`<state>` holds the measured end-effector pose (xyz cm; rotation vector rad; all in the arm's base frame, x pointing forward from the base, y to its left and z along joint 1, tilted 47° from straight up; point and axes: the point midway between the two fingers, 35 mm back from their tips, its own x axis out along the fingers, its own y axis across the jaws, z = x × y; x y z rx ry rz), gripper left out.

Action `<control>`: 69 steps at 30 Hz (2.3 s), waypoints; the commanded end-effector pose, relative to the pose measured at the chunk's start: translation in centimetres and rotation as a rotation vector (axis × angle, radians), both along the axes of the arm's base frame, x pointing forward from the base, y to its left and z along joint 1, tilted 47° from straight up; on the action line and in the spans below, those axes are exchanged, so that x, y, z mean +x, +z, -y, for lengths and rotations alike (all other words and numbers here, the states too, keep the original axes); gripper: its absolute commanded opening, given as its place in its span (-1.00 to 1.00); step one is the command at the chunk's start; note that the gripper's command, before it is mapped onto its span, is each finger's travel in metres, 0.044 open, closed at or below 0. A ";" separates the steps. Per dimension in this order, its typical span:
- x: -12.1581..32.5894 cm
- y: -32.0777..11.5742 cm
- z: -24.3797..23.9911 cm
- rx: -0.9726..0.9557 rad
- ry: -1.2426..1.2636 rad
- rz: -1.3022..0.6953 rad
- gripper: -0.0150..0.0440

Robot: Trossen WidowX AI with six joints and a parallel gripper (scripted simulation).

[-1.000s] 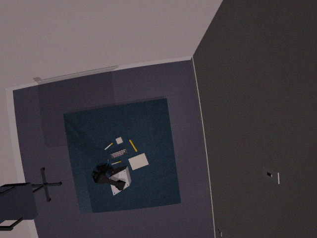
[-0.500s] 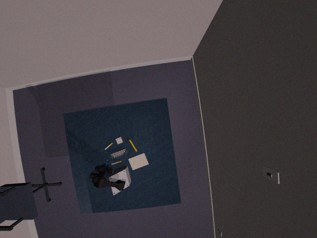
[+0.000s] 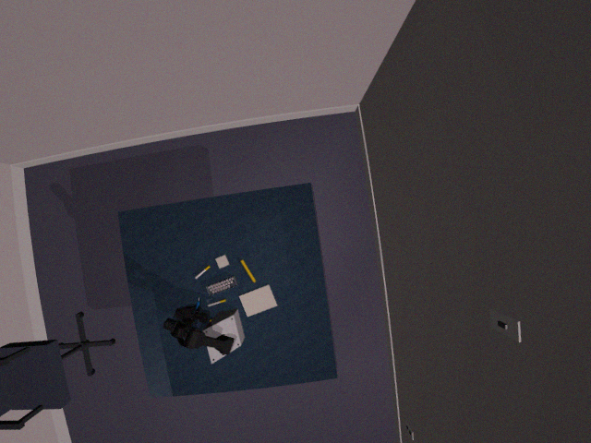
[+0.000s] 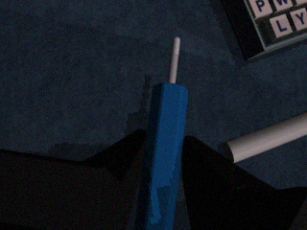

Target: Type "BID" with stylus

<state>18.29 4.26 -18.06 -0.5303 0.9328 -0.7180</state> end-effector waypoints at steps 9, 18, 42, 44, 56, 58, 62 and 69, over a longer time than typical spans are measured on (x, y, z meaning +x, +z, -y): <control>2.2 0.8 0.1 0.090 -0.264 -0.161 -0.49; 4.0 2.4 0.7 0.184 -0.453 -0.267 -0.49; 8.5 10.2 4.7 0.537 -0.915 -0.451 -0.49; 8.7 11.2 5.1 0.575 -0.950 -0.463 -0.49; 9.8 17.3 8.1 0.816 -1.143 -0.505 -0.49; 9.8 17.7 8.3 0.831 -1.153 -0.506 -0.49; 9.8 17.6 8.4 0.831 -1.153 -0.506 -0.49; 9.8 15.4 10.8 0.829 -1.154 -0.507 -0.49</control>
